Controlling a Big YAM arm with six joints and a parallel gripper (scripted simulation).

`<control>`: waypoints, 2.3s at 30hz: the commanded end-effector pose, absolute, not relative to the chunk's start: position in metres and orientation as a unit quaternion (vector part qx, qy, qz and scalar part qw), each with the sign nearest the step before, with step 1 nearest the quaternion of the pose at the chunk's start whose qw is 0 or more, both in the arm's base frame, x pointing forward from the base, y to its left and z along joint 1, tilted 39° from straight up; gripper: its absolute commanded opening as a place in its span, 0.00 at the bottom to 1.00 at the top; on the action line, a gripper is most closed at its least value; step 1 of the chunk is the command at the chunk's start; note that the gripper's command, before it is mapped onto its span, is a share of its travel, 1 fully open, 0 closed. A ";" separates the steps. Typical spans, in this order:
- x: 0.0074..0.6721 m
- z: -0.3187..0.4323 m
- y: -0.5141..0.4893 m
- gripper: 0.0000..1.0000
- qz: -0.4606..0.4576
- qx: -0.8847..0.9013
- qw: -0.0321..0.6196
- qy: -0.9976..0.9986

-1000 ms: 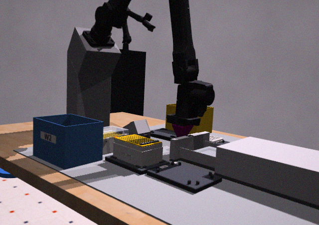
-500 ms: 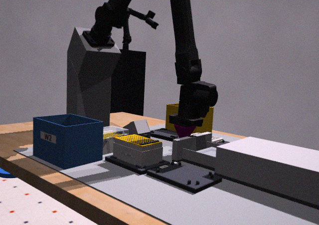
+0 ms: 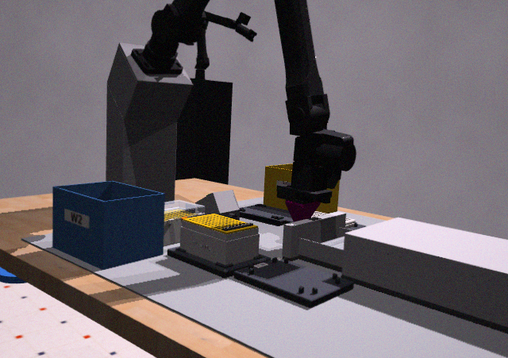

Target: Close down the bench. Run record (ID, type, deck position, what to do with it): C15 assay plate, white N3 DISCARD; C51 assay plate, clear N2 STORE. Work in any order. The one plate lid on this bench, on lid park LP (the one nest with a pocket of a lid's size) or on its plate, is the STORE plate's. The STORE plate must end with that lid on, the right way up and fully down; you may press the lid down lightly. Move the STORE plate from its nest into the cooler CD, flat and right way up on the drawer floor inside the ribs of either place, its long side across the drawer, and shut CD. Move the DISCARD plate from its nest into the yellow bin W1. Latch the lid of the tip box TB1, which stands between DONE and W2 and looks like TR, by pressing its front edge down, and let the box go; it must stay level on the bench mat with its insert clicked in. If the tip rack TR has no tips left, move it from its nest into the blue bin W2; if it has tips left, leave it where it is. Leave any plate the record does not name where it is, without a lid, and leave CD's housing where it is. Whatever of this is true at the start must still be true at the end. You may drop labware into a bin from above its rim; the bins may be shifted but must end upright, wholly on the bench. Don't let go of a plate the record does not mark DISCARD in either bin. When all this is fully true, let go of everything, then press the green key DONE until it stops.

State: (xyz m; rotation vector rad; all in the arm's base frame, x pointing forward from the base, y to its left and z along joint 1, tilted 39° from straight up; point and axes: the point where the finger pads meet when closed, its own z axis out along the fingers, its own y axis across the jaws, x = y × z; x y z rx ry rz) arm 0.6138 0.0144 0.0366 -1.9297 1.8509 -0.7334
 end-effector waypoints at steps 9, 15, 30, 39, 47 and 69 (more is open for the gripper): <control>0.641 0.069 0.024 0.00 -0.283 -0.676 0.212 0.647; 0.641 0.069 0.024 0.00 -0.283 -0.676 0.212 0.647; 0.641 0.069 0.024 0.00 -0.283 -0.676 0.212 0.647; 0.641 0.069 0.024 0.00 -0.283 -0.676 0.212 0.647; 0.645 0.063 0.025 0.00 -0.273 -0.680 0.202 0.650; 0.669 0.091 0.027 0.00 -0.282 -0.675 0.213 0.648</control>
